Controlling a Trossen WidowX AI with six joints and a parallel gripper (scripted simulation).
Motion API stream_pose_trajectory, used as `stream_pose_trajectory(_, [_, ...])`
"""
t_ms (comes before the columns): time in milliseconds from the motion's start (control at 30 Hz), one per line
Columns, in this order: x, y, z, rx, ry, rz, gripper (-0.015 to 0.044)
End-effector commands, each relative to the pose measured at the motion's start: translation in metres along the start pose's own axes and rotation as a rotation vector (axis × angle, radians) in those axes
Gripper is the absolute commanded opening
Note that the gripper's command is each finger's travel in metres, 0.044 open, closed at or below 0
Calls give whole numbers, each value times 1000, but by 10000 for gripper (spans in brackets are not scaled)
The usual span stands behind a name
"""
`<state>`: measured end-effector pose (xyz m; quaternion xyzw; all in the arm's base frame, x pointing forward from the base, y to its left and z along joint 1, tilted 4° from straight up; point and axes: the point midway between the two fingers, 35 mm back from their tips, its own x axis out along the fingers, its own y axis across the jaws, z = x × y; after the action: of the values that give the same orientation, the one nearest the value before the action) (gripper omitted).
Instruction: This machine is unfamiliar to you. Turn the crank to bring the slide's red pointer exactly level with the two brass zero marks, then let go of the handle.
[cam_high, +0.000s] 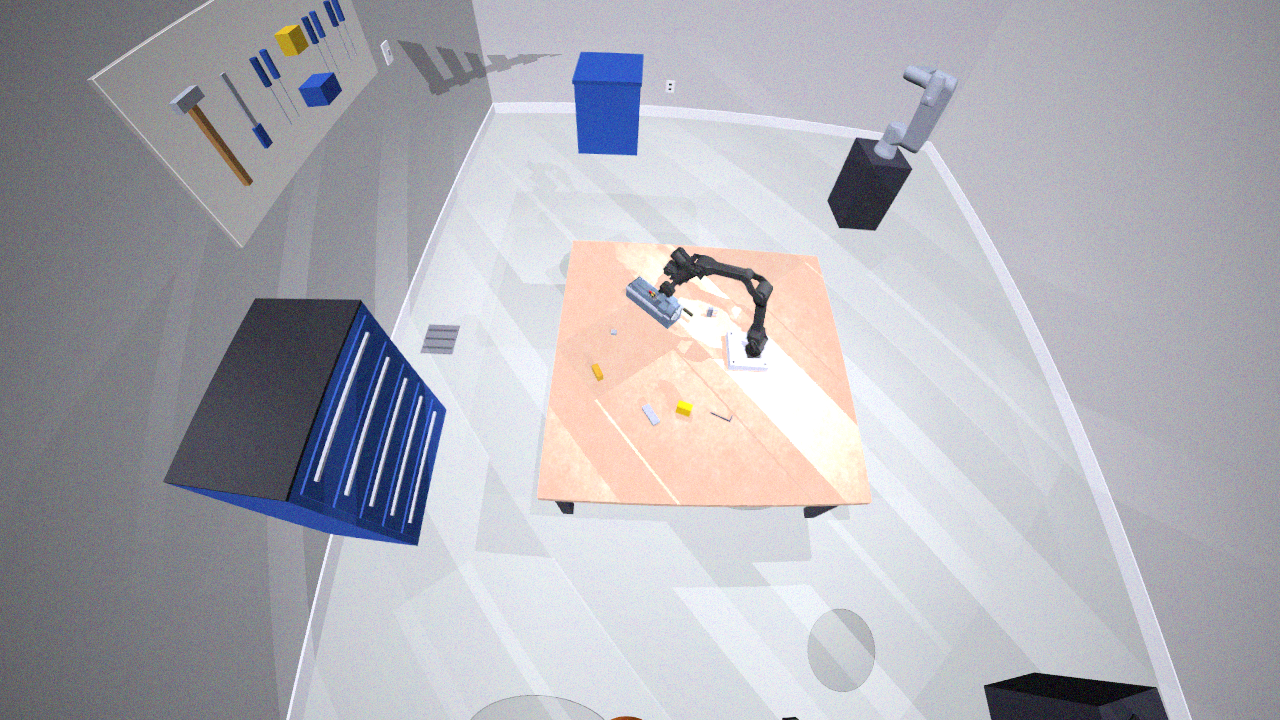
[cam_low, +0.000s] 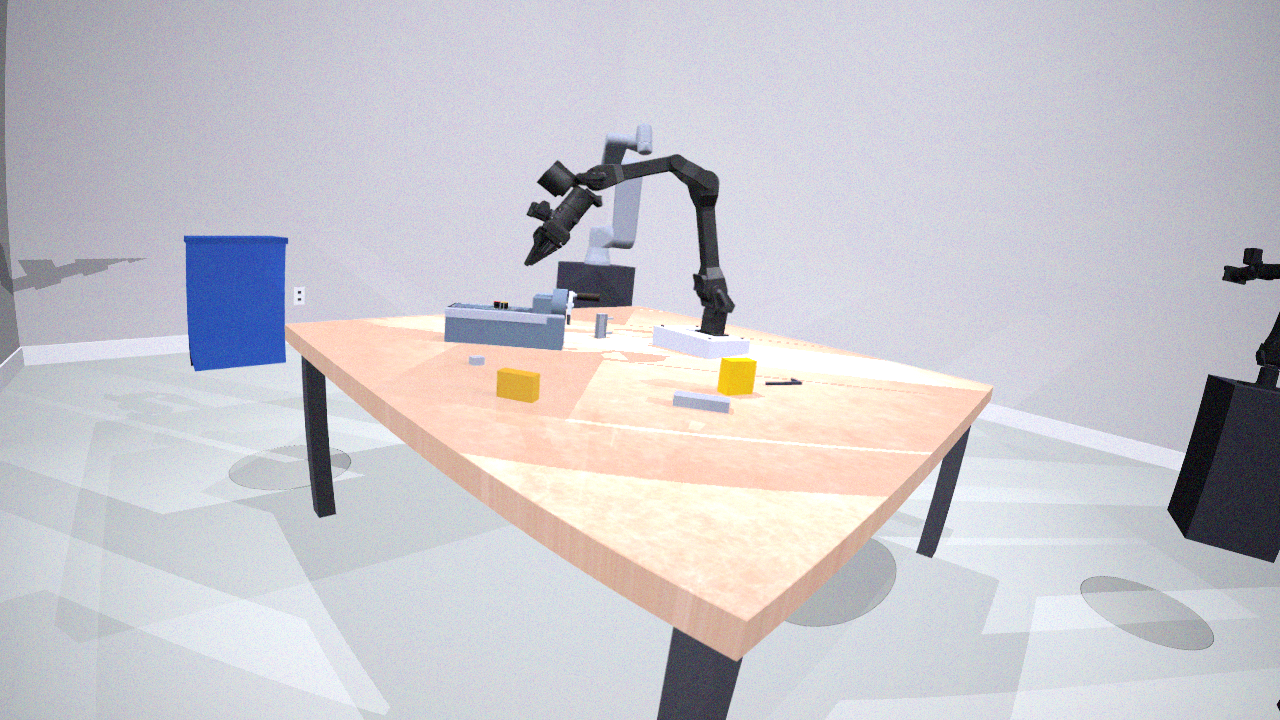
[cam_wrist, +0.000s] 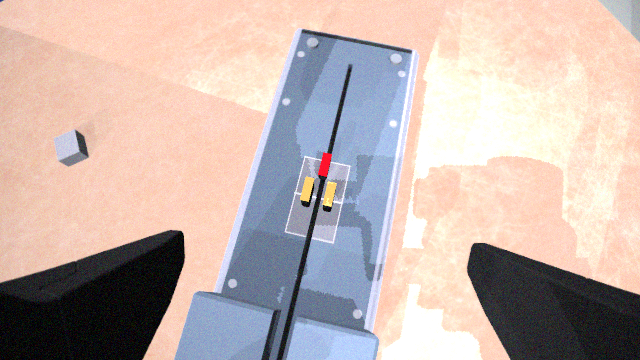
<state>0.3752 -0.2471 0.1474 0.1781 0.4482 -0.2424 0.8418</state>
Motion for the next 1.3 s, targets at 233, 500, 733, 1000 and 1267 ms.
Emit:
stream_pose_trajectory(233, [-34, 12, -9, 16, -41, -45, 440])
stream_pose_trajectory(500, [-55, 23, -40, 30, -85, -101, 440])
stream_pose_trajectory(733, [-71, 27, -70, 57, -133, -148, 440])
stream_pose_trajectory(1000, [-83, 27, -95, 104, -183, -187, 440])
stream_pose_trajectory(1267, [-61, 25, -109, 104, -183, -187, 440])
